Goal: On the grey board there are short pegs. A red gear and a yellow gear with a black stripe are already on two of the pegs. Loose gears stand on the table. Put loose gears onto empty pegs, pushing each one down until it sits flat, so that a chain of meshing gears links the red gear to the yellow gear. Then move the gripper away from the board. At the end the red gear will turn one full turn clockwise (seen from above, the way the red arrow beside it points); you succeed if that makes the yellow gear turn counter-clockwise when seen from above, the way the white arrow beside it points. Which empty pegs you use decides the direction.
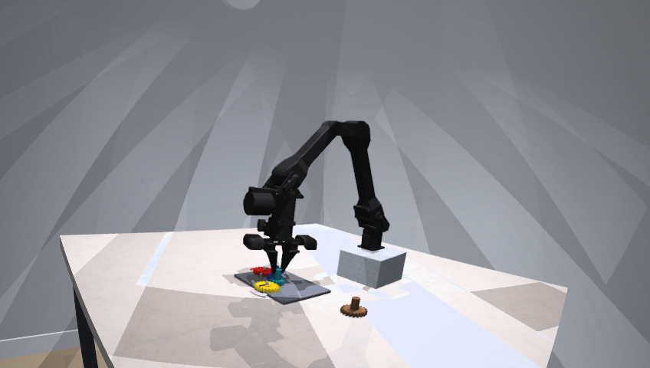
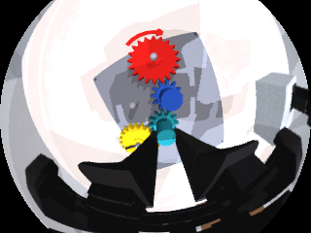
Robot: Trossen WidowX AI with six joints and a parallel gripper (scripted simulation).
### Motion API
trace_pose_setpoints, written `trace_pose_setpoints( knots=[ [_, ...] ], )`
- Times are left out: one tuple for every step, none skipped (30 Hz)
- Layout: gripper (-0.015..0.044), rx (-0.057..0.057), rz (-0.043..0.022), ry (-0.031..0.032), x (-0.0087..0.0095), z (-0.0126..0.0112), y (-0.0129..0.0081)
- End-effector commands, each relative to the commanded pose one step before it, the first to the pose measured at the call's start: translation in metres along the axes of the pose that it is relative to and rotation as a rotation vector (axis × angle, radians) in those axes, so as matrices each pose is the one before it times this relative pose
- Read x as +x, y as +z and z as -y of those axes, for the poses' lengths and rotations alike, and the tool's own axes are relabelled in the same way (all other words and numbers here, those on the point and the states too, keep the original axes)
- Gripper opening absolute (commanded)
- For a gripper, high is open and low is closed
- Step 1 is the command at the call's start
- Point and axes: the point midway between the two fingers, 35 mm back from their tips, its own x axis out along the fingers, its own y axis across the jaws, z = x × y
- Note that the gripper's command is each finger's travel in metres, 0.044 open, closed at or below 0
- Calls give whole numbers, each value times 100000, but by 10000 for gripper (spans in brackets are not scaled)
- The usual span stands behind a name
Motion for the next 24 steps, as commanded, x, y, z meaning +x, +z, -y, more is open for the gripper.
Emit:
trace_pose_setpoints(
  knots=[
    [0,-9271,-155,81,177,-56,40],
    [0,313,0,1,23,-13,-4],
    [0,503,0,0,19,-9,-6],
    [0,912,-1,0,24,-10,-10],
    [0,1019,-1,0,21,-6,-10],
    [0,1341,-1,0,20,-4,-12],
    [0,1815,-1,0,15,-2,-15],
    [0,1823,-1,-1,10,2,-13],
    [0,2036,-1,-1,7,5,-12],
    [0,2398,-1,-1,5,8,-11],
    [0,2780,-1,-2,4,12,-8],
    [0,2494,0,-2,3,12,-4],
    [0,2544,0,-2,3,12,0],
    [0,2676,0,-2,3,12,4],
    [0,2794,1,-1,0,11,7],
    [0,2850,1,-1,1,8,10],
    [0,2848,1,-1,2,5,13],
    [0,2796,1,-1,2,2,14],
    [0,2696,1,0,1,-2,14],
    [0,2544,1,0,1,-6,13],
    [0,2821,1,0,0,-11,13],
    [0,2579,1,1,0,-15,10],
    [0,2690,1,1,0,-21,6],
    [0,2397,0,2,0,-26,-3]
  ],
)
